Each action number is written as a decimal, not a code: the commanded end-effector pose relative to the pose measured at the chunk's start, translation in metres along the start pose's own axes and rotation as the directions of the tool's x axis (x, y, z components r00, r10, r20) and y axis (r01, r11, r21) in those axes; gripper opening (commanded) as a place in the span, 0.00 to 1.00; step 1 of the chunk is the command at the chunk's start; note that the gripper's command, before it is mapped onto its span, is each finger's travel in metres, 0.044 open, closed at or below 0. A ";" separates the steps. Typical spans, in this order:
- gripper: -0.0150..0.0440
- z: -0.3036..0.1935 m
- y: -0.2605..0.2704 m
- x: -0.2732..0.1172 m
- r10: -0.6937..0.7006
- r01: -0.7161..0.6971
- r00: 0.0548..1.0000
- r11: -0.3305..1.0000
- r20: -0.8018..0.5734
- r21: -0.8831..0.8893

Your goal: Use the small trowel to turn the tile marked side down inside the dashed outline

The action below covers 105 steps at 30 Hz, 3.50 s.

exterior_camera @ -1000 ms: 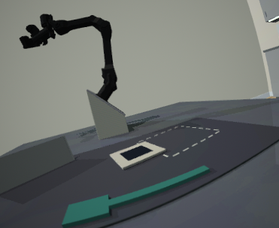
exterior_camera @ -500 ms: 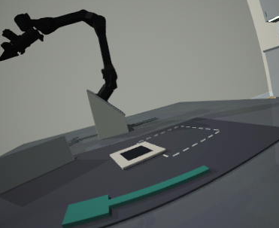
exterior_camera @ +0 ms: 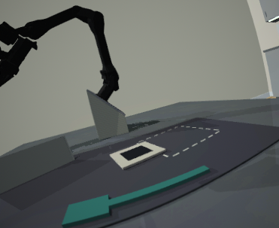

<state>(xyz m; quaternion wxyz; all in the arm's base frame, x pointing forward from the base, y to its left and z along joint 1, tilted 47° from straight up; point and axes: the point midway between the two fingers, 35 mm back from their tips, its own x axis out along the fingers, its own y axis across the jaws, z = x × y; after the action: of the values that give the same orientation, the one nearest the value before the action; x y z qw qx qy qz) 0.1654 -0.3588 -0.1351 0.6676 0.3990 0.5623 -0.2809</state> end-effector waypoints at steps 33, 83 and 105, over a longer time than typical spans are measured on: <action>0.42 -0.175 0.199 0.059 0.288 -0.277 0.742 0.954 -0.605 0.113; 0.42 -0.175 0.291 0.044 0.293 -0.283 0.737 0.952 -0.609 0.116; 0.42 -0.172 0.316 0.037 0.290 -0.281 0.737 0.953 -0.610 0.113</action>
<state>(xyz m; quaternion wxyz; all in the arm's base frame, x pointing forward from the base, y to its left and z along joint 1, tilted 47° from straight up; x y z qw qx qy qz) 0.3427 -0.0444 -0.1107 0.4781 0.5545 0.6803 -0.0320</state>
